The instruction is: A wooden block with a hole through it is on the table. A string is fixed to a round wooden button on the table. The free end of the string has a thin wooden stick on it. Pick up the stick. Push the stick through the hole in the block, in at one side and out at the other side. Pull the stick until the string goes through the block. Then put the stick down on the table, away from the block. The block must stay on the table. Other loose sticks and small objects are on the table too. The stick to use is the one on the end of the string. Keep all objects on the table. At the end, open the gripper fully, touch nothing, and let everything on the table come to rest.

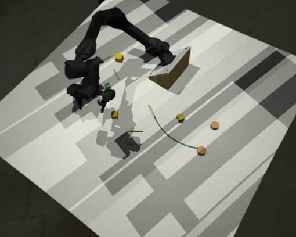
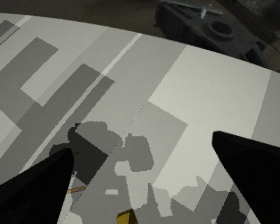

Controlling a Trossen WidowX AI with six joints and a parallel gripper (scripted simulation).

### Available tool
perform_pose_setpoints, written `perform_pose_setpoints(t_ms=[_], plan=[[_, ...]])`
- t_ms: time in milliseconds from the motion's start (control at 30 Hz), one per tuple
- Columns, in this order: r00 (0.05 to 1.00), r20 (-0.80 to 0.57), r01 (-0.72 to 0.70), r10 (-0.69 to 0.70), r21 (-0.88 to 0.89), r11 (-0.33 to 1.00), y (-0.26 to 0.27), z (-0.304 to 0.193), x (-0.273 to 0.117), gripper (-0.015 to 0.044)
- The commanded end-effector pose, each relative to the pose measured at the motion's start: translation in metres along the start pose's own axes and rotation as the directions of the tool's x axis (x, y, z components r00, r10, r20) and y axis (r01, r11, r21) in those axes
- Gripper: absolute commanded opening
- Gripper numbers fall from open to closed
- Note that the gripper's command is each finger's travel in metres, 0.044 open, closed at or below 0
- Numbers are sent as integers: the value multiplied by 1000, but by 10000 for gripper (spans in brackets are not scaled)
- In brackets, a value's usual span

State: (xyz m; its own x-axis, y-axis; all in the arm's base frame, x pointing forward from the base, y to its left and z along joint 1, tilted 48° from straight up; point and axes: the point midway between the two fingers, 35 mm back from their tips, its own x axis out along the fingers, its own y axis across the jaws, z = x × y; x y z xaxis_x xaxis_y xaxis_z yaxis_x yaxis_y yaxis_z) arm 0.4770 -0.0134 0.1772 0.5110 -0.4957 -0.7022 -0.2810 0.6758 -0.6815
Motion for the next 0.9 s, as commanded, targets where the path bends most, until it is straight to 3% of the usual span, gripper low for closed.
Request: perform_pose_setpoints(t_ms=[0,200,433,600,733,867], plan=[[995,-62,-93,81,-210,973,57,-5,18,440],[966,-193,-251,173,-530,810,156,-25,41,440],[898,-393,-439,195,-789,430,265,-85,54,440],[833,-536,-544,135,-839,29,327,-147,54,440],[774,-631,-594,40,-748,-297,360,-206,50,440],[764,-645,-600,19,-720,-349,364,-216,49,440]])
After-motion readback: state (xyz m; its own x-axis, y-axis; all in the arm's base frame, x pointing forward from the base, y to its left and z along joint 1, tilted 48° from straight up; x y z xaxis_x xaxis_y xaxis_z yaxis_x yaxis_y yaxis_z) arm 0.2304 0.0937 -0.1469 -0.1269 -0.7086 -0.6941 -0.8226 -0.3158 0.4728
